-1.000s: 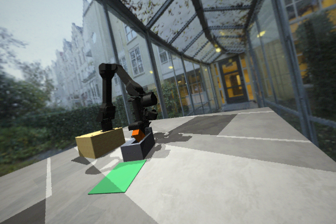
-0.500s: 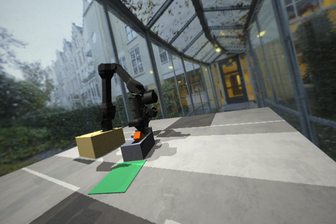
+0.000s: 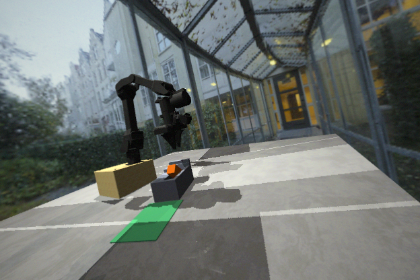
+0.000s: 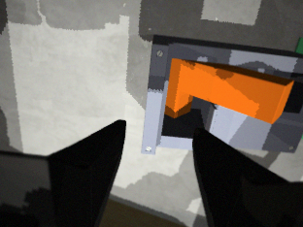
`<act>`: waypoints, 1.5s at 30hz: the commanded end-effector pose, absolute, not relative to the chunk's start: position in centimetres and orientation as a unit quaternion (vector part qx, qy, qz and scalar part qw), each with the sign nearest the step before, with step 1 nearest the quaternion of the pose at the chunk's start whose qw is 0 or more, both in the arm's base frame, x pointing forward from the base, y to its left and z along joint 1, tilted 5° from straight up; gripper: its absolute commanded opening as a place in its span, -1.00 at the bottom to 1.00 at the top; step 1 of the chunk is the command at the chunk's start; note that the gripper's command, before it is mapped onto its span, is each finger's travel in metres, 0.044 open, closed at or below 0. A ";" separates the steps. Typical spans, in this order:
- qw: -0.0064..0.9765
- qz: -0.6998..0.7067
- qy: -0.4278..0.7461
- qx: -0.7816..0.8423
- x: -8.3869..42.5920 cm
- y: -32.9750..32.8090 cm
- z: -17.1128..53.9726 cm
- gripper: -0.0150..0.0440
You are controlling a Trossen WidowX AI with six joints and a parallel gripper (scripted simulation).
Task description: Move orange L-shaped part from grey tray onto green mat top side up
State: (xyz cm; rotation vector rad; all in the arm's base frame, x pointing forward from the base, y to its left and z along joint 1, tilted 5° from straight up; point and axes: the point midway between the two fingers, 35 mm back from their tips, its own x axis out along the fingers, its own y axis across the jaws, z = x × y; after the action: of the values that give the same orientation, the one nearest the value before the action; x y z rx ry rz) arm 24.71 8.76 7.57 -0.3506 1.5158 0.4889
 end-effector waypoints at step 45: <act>0.598 -0.326 0.632 0.370 29.4 2.7 7.4 0.46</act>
State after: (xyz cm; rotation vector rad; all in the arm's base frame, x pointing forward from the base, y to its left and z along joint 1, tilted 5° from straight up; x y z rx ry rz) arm 28.98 3.60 7.98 0.7192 1.4940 -0.5854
